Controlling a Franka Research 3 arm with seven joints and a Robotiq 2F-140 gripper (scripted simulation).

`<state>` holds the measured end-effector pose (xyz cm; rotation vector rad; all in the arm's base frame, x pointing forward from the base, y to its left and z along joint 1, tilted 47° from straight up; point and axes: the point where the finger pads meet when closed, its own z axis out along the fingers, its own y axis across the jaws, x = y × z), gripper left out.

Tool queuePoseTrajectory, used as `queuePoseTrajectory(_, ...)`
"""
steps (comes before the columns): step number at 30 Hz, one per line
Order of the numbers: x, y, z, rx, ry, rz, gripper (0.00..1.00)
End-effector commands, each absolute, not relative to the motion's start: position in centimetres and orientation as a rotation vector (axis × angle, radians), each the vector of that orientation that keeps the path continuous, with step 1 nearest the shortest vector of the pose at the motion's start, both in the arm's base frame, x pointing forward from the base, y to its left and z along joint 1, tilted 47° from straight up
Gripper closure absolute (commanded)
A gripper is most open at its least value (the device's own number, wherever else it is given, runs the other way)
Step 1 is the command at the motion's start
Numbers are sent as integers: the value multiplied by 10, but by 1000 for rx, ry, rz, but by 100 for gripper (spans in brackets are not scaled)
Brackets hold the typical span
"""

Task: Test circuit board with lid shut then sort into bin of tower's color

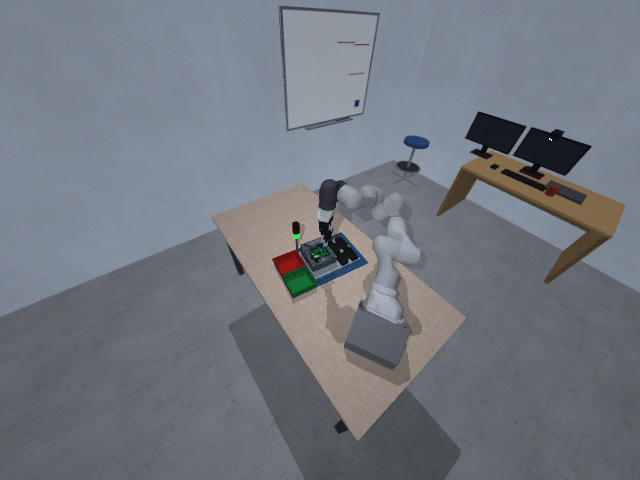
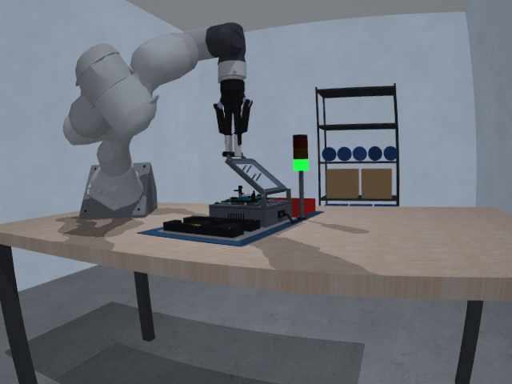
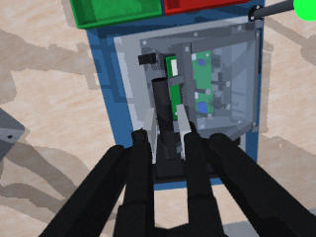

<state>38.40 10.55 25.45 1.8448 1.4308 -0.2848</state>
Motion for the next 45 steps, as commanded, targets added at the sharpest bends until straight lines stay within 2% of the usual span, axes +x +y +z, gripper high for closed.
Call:
queuePoseTrajectory(1,385,107,256,1841,1430,-278,84)
queuePoseTrajectory(45,385,103,253,1841,1430,-278,84)
